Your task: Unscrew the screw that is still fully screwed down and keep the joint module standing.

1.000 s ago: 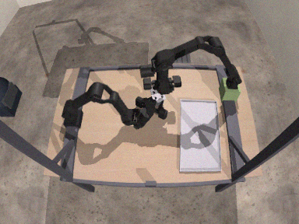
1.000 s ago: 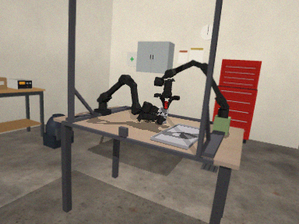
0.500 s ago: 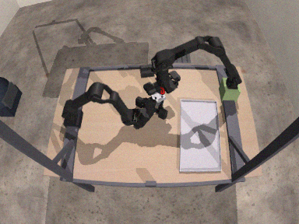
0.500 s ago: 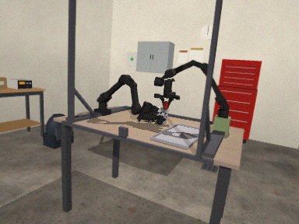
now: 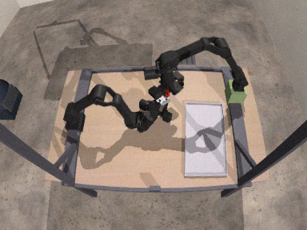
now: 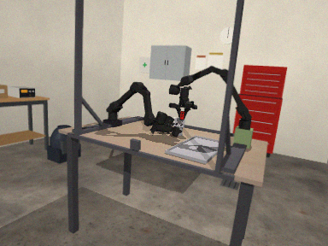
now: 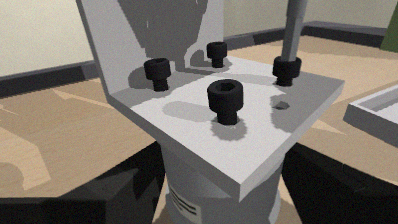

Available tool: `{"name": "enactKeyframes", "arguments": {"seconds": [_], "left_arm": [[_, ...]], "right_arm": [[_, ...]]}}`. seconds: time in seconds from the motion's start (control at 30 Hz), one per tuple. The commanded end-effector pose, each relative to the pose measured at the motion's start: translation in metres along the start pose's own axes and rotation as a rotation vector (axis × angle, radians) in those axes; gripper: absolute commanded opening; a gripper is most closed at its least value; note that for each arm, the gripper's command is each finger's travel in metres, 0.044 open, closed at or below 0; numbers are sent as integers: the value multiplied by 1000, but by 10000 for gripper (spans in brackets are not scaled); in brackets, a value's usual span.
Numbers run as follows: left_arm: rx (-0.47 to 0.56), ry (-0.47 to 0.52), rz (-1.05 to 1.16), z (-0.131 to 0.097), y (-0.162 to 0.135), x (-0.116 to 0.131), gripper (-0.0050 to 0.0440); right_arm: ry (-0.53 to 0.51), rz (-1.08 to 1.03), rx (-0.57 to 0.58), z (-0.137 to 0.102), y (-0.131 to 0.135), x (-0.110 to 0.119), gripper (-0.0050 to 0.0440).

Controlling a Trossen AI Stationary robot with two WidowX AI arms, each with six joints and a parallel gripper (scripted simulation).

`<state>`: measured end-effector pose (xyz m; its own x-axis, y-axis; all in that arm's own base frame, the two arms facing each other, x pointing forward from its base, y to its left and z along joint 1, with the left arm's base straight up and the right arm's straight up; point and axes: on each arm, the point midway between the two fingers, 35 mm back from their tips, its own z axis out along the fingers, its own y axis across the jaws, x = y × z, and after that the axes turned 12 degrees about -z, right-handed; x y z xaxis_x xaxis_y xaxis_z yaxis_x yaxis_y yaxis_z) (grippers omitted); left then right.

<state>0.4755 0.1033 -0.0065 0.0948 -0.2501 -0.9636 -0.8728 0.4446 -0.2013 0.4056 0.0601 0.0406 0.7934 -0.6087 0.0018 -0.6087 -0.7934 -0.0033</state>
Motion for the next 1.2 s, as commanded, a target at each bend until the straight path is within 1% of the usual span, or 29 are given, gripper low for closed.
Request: {"name": "enactKeyframes", "arguments": {"seconds": [0.0, 0.03, 0.73, 0.77, 1.17], "left_arm": [[4, -13, -25, 2, -5, -10, 245], [4, -13, -25, 2, -5, -10, 245], [4, -13, -25, 2, -5, -10, 245], [4, -13, -25, 2, -5, -10, 245], [4, -13, -25, 2, -5, -10, 245]], "right_arm": [[11, -34, 9, -5, -1, 3, 130], [23, -30, 21, -11, -2, 4, 130], [23, -30, 21, -11, -2, 4, 130], [23, -30, 21, -11, -2, 4, 250], [23, -30, 21, -11, -2, 4, 250]]}}
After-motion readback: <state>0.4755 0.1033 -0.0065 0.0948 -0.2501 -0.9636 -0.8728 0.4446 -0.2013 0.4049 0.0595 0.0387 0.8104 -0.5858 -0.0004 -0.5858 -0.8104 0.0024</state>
